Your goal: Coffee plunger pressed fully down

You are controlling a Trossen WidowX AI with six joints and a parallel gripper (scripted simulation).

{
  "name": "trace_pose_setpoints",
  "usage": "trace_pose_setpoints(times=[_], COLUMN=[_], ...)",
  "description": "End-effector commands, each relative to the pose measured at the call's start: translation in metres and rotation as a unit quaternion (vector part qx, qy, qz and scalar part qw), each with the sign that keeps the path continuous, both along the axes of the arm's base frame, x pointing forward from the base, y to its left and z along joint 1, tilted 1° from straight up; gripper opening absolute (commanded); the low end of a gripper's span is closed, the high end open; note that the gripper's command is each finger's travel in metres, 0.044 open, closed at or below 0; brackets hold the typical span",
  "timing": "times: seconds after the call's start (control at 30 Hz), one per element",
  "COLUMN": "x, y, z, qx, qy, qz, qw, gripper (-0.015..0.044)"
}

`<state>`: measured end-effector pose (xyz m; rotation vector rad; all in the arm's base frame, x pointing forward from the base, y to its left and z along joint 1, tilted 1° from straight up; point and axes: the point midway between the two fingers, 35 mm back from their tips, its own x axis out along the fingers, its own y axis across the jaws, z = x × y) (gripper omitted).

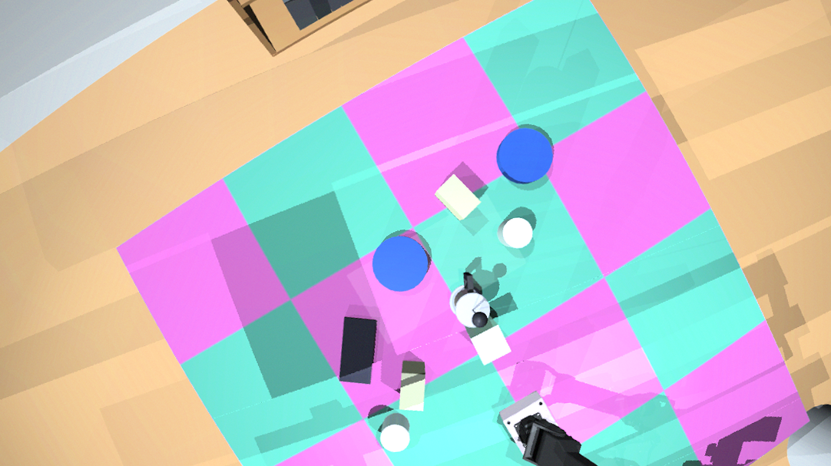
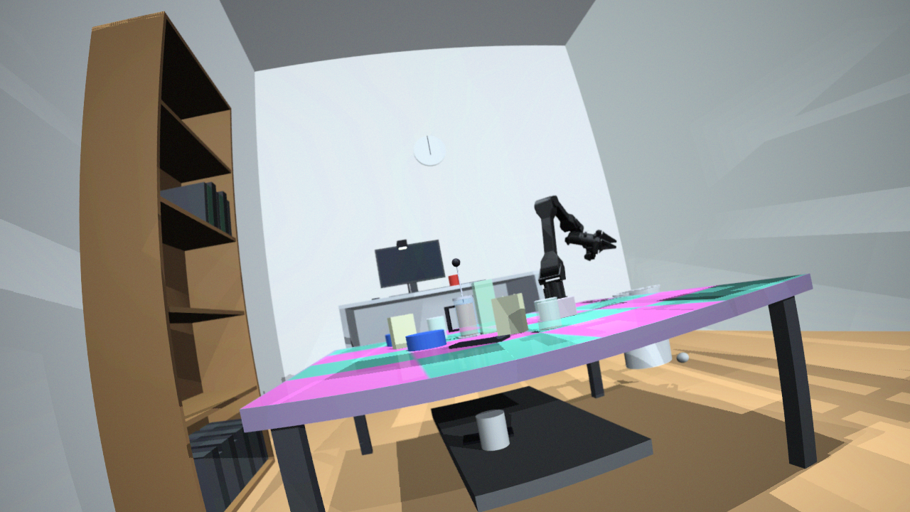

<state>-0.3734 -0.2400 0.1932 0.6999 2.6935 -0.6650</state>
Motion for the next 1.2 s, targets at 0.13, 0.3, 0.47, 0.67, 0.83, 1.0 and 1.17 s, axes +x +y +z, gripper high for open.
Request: trace_pose_setpoints(times=[0.13, 0.3, 0.47, 0.67, 0.83, 1.0, 1.17], x=[0.108, 0.184, 0.272, 0.379, 0.465, 0.539, 0.599], y=[-0.090, -0.124, -0.143, -0.138, -0.110, -0.063, 0.004], z=[0.022, 0.035, 0.045, 0.057, 0.066, 0.075, 0.082], qx=[-0.173, -0.277, -0.362, -0.442, -0.478, -0.487, -0.461], qy=[-0.008, -0.041, -0.106, -0.214, -0.322, -0.441, -0.566], qz=[0.141, 0.210, 0.283, 0.350, 0.390, 0.407, 0.404], qw=[0.975, 0.937, 0.882, 0.798, 0.717, 0.634, 0.551], gripper=[0.0440, 0.0440, 0.0440, 0.0440, 0.0440, 0.0440, 0.0440])
